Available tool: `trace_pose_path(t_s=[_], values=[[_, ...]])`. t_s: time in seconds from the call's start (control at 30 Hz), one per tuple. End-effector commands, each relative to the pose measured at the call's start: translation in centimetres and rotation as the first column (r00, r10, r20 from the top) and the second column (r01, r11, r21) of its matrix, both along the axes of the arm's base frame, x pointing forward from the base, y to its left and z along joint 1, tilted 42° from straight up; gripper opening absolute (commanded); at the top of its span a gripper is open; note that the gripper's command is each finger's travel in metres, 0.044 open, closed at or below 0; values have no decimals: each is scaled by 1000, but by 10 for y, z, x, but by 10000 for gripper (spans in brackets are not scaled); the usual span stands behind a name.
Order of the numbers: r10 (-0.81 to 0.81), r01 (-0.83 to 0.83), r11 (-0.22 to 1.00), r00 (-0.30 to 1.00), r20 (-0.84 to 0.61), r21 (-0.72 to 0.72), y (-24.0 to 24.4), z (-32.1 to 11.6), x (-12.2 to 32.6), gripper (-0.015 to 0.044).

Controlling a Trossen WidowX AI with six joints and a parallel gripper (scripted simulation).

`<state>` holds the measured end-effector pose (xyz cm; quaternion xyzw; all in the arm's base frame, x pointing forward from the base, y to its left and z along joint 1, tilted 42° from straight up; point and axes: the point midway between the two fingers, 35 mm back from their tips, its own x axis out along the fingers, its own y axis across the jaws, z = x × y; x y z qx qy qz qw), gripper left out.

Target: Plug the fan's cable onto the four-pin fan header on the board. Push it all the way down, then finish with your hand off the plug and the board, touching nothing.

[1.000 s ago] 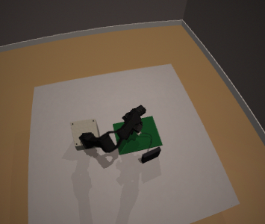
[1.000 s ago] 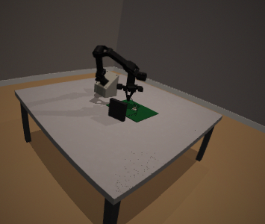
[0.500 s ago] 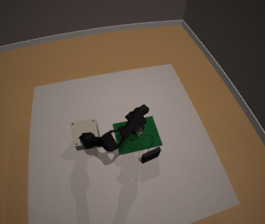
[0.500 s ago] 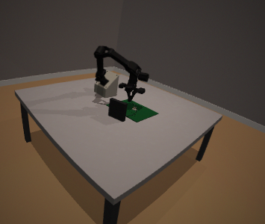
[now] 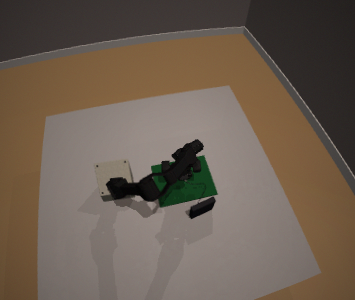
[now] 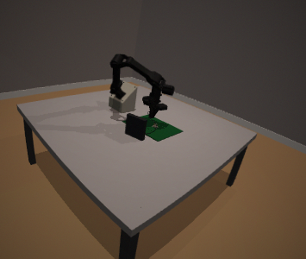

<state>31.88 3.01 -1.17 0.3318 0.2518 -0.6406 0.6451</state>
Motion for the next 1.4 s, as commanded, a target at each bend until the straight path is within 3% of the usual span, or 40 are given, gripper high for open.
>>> trace_pose_path(t_s=[0.0,0.33,0.7,0.83,1.37], values=[[-104,103,995,990,94,9,1,0,7,0],[-352,345,935,884,307,79,2,-1,18,0],[-581,558,802,648,493,213,2,-1,31,0],[-623,595,764,580,525,250,2,-2,34,0],[-627,598,760,573,528,254,4,-2,39,0]])
